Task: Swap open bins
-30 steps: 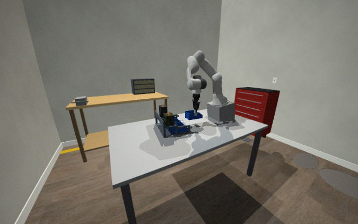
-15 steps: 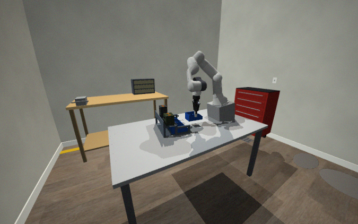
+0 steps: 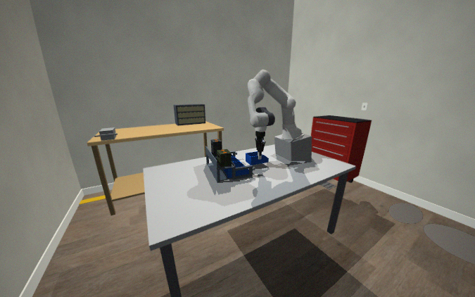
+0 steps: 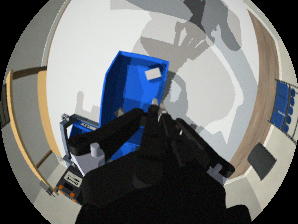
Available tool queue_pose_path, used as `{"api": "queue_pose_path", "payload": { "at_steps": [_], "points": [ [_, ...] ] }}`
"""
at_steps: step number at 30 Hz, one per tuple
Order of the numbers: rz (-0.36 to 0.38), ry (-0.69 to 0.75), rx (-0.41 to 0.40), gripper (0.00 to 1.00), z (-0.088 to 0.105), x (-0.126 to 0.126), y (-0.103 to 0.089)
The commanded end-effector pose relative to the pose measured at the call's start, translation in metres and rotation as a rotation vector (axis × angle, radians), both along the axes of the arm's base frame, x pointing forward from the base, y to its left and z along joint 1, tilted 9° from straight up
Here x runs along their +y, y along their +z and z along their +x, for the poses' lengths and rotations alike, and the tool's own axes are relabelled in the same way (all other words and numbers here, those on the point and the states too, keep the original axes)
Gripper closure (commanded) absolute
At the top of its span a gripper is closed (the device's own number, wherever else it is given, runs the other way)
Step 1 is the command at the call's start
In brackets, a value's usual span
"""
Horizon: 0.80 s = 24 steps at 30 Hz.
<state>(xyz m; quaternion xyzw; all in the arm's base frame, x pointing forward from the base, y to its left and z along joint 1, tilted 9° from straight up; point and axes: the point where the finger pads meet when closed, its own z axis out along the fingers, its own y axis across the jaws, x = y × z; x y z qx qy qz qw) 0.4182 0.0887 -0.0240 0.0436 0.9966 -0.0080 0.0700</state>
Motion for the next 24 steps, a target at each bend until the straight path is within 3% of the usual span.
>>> {"api": "queue_pose_path", "payload": {
  "at_steps": [1, 12, 24],
  "points": [
    [0.013, -0.028, -0.013, 1.00, 0.006, 0.004, -0.009],
    [0.013, -0.028, -0.013, 1.00, 0.008, 0.004, -0.022],
    [0.013, -0.028, -0.013, 1.00, 0.008, 0.004, -0.023]
  ]
}}
